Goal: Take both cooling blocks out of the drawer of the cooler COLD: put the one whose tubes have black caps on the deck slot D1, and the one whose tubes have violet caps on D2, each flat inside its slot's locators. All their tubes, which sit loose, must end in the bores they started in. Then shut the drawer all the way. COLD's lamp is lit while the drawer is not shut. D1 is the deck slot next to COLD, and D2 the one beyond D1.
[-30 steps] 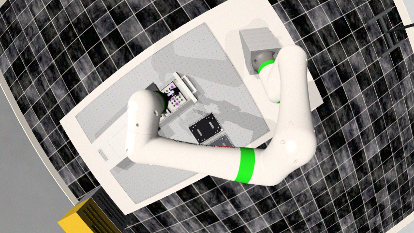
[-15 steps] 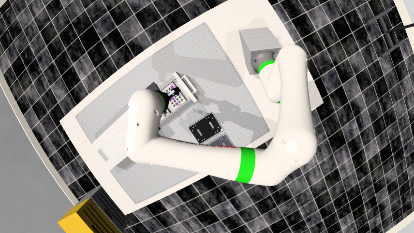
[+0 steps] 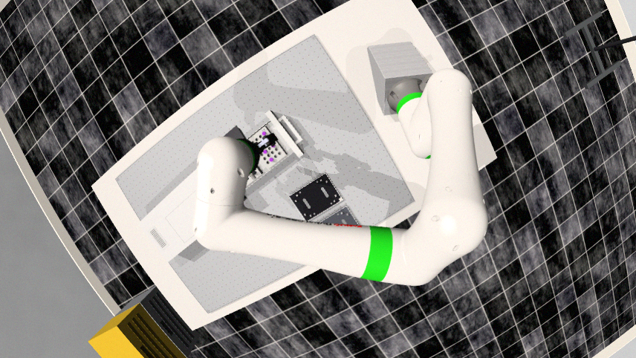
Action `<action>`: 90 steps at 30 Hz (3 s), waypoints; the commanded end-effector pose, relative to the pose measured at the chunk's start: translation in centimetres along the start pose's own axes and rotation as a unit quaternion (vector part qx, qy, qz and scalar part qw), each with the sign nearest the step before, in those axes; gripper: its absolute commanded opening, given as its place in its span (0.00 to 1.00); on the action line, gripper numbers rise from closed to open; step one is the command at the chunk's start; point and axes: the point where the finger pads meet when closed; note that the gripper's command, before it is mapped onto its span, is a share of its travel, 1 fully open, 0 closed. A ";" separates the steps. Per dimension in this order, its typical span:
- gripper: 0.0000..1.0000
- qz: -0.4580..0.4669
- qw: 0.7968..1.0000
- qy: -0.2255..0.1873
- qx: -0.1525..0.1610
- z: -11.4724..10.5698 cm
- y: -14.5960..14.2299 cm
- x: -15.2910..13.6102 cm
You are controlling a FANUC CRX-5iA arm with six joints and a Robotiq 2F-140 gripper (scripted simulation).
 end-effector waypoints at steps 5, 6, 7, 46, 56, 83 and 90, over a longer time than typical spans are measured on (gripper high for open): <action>0.66 0.000 1.000 0.001 0.001 0.2 0.0 0.0; 0.66 0.000 1.000 0.001 0.001 0.3 0.0 0.0; 0.66 0.000 1.000 0.001 0.001 0.4 0.0 0.0; 0.66 0.000 1.000 0.001 0.001 5.1 0.0 0.0; 0.66 0.000 1.000 0.001 0.001 6.2 0.1 0.0; 0.66 0.000 1.000 0.001 0.001 8.7 0.1 0.0; 0.66 0.000 1.000 0.001 0.001 9.4 0.1 0.0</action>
Point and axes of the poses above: the point where the finger pads meet when closed, its own z axis out along the fingers, its own y axis across the jaws, x = y × z, and after that the axes turned 10 degrees about z, right-handed
